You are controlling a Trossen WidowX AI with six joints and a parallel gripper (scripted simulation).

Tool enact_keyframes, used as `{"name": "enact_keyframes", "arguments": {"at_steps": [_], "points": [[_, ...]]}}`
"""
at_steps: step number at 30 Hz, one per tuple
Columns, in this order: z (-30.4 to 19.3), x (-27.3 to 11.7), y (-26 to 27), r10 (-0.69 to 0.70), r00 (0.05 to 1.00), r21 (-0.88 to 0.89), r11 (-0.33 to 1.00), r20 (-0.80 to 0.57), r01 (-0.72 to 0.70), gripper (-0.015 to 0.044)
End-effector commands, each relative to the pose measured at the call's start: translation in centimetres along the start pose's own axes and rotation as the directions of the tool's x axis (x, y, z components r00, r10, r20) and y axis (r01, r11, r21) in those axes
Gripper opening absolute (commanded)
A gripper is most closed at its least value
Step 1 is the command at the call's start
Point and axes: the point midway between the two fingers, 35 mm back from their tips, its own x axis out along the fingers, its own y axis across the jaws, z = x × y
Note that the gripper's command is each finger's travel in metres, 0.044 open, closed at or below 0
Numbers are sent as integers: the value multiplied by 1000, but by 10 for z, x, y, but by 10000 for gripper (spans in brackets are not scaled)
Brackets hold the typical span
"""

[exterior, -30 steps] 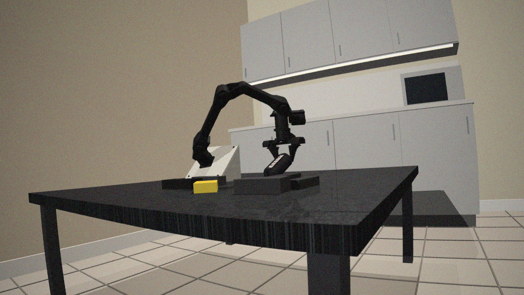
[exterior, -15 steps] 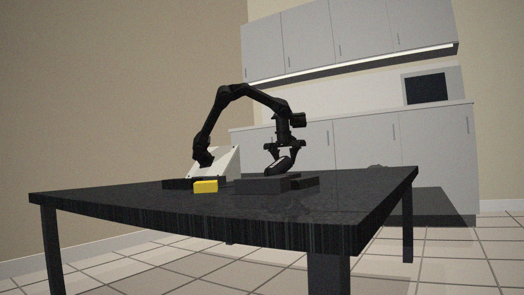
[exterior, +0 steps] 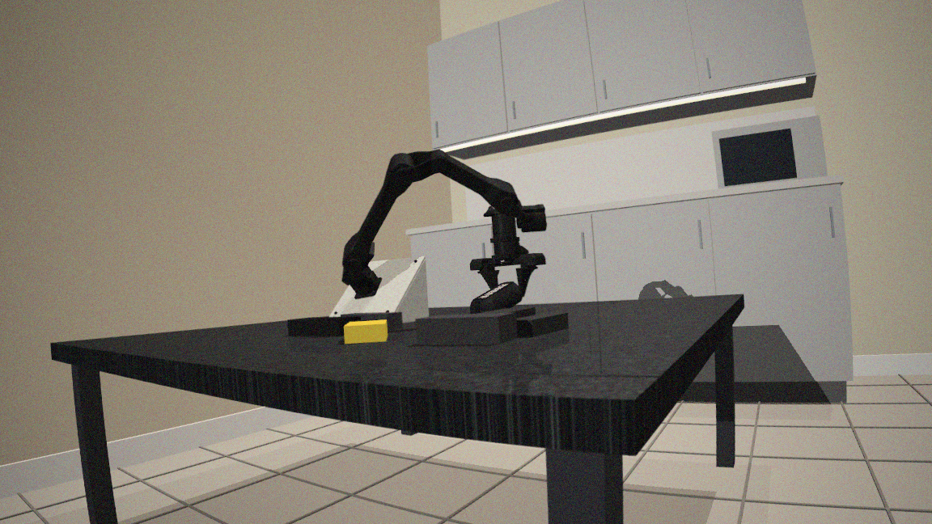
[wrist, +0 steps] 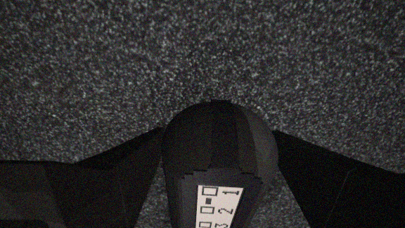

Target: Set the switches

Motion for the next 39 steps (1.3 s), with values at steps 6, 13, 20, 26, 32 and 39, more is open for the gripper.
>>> {"name": "enact_keyframes", "arguments": {"at_steps": [6,13,20,26,32,39], "points": [[-2,10,0,4,1000,-6,1000,-17,-4,338],[0,16,0,4,1000,-6,1000,-17,-4,338],[1,21,0,4,1000,-6,1000,-17,-4,337],[2,26,1,4,1000,-6,1000,-17,-4,337],[3,31,1,4,1000,-5,1000,-17,-4,337],[3,31,1,5,1000,-3,1000,-14,-5,337]]}}
